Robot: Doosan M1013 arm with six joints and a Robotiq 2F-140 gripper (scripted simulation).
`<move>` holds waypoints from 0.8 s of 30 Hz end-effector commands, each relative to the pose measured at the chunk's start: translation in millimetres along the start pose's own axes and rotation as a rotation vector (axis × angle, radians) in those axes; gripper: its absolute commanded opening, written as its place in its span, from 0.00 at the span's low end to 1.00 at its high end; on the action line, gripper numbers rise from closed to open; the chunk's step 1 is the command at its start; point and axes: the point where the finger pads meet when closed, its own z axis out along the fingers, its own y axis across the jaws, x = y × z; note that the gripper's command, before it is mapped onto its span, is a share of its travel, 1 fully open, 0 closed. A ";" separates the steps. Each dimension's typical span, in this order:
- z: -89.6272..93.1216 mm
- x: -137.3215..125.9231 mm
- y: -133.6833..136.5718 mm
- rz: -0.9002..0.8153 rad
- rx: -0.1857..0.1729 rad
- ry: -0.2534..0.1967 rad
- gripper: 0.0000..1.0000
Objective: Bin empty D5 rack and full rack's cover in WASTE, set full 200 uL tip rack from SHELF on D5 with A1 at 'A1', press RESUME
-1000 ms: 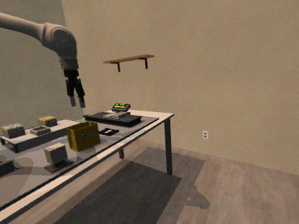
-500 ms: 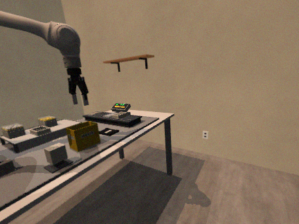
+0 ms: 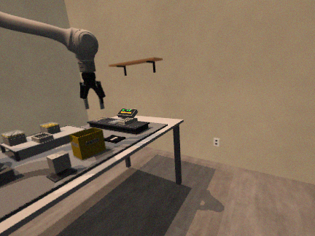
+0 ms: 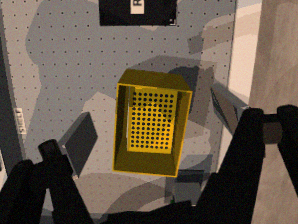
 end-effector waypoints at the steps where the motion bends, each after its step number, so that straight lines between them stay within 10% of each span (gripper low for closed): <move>1: 1.0 15.5 3.7 -0.064 0.000 0.000 0.77; 24: 4.2 58.7 14.2 -0.444 0.000 0.000 0.77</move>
